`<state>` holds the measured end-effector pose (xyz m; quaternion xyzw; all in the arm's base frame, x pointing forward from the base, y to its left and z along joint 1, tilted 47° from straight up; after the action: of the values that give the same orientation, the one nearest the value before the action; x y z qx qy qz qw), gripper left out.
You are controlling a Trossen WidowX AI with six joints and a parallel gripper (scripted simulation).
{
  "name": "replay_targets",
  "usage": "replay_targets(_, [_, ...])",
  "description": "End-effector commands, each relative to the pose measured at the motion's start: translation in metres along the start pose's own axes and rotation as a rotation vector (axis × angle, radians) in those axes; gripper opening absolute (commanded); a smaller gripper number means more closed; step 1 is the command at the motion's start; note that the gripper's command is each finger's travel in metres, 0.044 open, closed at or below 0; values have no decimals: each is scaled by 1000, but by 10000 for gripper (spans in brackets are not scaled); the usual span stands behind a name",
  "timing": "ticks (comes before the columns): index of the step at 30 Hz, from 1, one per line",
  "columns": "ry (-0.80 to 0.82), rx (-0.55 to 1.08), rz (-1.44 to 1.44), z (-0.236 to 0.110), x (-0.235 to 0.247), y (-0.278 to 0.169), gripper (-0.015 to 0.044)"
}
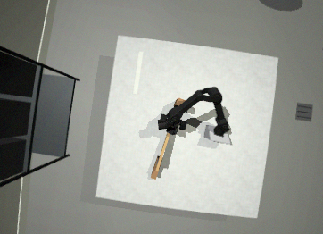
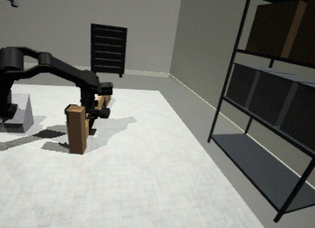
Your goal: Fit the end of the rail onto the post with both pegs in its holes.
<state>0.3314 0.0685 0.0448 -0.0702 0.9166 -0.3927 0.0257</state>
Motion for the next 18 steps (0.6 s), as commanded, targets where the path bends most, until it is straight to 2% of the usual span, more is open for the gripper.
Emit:
replay_targets(1, [0,4,-4,1,0,0,26])
replay_targets(5, [0,4,-4,1,0,0,0])
replay_targets(18, [0,4,-4,0,0,0,0])
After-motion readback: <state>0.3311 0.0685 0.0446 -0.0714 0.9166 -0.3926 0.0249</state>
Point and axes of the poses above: the point midway between the two fingers, 35 mm back from their tips, its own z axis out along the fingers, its own x axis across the jaws, y = z × x, the point moved 8 cm from there along -z, back along the fingers, and after that the axes turned 10 degrees about -z, right-handed, at the moved point
